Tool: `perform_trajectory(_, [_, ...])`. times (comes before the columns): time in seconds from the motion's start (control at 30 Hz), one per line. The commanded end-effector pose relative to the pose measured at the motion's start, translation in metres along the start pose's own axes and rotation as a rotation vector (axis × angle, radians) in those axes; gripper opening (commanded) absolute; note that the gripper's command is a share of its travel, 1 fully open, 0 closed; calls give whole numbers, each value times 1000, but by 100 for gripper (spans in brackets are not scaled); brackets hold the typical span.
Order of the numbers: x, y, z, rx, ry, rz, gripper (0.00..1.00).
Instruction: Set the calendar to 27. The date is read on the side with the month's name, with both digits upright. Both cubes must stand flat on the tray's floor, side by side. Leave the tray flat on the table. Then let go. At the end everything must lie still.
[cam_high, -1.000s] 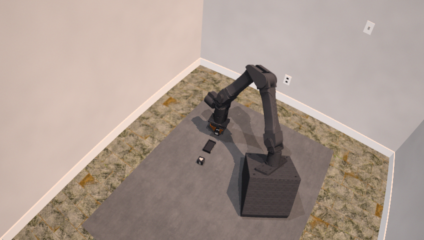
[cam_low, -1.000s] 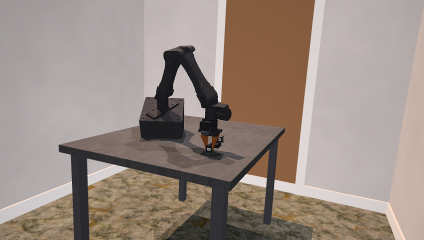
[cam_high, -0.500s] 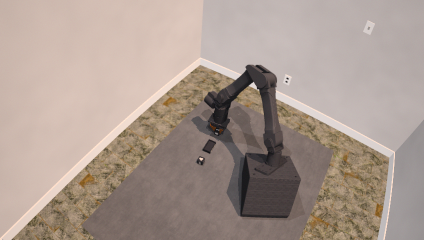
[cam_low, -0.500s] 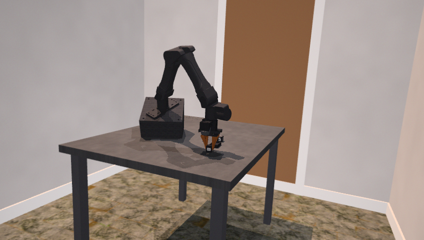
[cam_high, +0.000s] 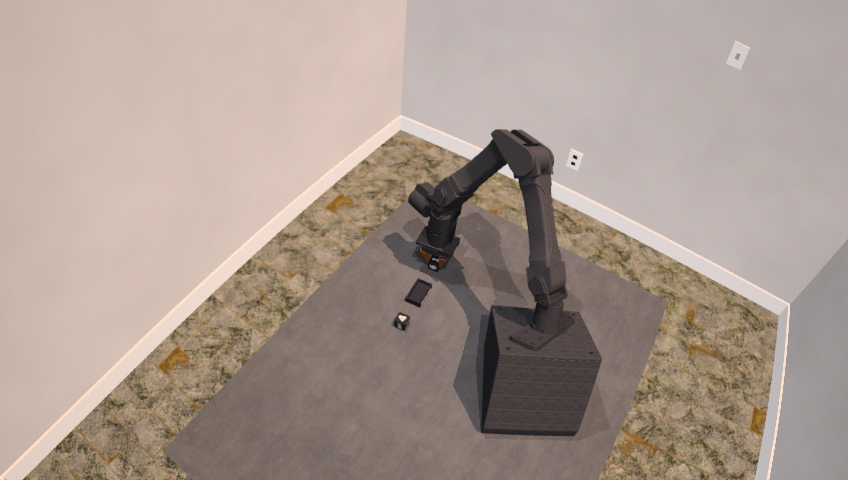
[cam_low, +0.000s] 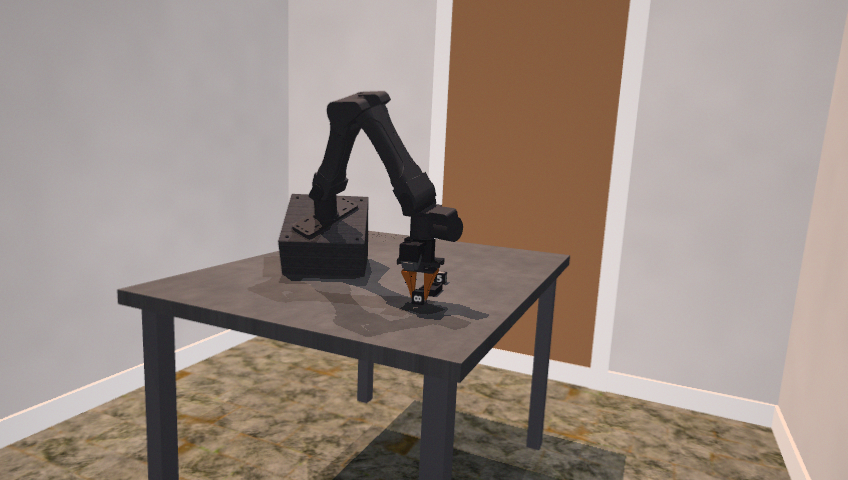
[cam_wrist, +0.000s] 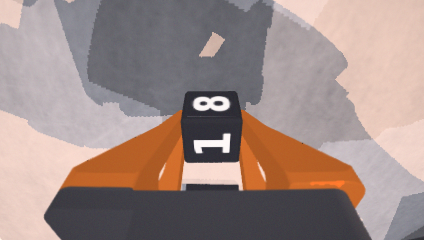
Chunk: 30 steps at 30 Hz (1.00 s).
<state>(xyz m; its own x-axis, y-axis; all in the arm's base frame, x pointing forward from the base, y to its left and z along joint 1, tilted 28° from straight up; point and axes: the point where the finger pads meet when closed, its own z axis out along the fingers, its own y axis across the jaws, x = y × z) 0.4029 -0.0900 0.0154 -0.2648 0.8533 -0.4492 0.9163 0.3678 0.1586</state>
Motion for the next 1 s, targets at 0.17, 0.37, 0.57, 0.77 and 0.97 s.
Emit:
perform_trajectory(0.17, [-1, 2, -2, -8, -4, -2, 26])
perform_trajectory(0.37, [-1, 2, -2, -8, -4, -2, 26])
perform_trajectory(0.57, [-1, 2, -2, -8, -4, -2, 26])
perform_trajectory(0.77, [-1, 2, -2, -8, -4, -2, 26])
perform_trajectory(0.97, [-1, 2, -2, -8, -4, -2, 29])
